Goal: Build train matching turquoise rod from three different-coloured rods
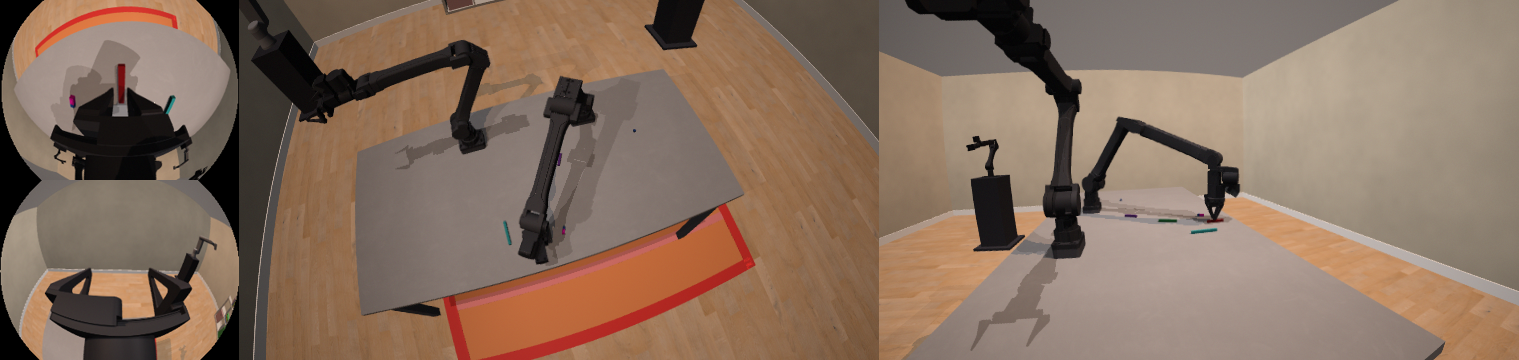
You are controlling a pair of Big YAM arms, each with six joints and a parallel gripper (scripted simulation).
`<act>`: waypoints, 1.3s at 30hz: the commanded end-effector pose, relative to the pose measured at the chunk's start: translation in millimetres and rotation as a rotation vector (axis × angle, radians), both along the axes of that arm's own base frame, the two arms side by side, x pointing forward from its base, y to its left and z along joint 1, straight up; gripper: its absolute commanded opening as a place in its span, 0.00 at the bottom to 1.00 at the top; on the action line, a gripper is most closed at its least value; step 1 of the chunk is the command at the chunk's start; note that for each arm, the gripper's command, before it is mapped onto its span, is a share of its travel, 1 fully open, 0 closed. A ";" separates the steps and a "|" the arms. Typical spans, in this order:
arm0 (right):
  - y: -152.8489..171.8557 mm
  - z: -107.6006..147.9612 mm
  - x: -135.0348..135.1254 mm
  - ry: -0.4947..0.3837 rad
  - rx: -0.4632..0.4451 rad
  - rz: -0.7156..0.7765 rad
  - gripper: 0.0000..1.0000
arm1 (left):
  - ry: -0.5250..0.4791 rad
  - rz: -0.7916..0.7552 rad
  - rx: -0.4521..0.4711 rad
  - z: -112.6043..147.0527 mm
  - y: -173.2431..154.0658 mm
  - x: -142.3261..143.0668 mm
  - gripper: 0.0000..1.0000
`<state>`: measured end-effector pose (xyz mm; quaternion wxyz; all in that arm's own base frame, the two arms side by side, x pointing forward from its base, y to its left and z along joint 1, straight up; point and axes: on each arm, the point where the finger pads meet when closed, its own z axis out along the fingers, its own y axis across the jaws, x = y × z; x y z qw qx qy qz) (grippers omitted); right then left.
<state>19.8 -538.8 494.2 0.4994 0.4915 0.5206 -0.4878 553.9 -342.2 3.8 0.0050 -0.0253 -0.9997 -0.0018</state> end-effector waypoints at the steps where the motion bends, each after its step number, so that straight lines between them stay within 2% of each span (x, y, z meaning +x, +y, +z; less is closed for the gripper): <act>1: -5.8 6.3 -2.8 -0.018 -0.025 -0.009 1.00 | -0.066 0.011 -0.037 35.9 -11.6 11.5 0.23; 13: -5.8 6.3 -2.8 -0.018 -0.025 -0.009 1.00 | -0.067 0.011 -0.037 36.5 -11.9 11.9 0.23; 18: -5.8 6.3 -2.8 -0.018 -0.025 -0.009 1.00 | -0.090 0.008 -0.052 49.0 -20.0 19.8 0.23; 39: -5.8 6.3 -2.8 -0.018 -0.025 -0.009 1.00 | -0.083 0.012 -0.048 48.9 -17.7 20.1 0.23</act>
